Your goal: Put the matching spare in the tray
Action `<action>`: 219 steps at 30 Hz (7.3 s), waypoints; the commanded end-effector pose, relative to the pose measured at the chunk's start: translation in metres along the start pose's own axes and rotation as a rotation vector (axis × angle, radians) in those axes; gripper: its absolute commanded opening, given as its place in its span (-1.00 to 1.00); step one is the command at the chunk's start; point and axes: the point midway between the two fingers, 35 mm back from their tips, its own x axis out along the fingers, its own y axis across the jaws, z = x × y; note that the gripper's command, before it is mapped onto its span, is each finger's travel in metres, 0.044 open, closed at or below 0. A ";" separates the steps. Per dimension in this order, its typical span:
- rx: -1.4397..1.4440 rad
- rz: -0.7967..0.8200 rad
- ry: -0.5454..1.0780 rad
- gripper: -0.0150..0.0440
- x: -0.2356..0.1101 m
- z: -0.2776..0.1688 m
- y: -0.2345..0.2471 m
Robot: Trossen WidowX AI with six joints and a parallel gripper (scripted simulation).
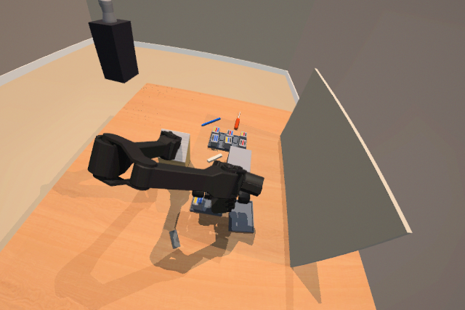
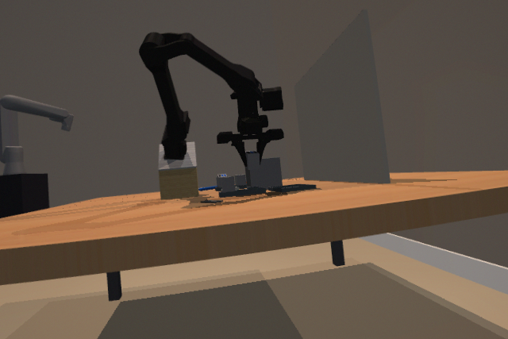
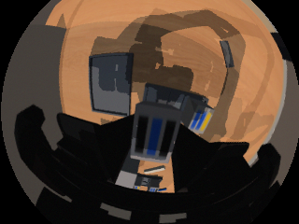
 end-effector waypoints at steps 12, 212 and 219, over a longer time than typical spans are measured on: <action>0.001 0.004 -0.004 -0.49 -0.021 0.002 -0.002; 0.013 0.012 -0.012 -0.49 0.050 0.019 0.102; 0.022 0.014 -0.018 -0.31 0.050 0.022 0.103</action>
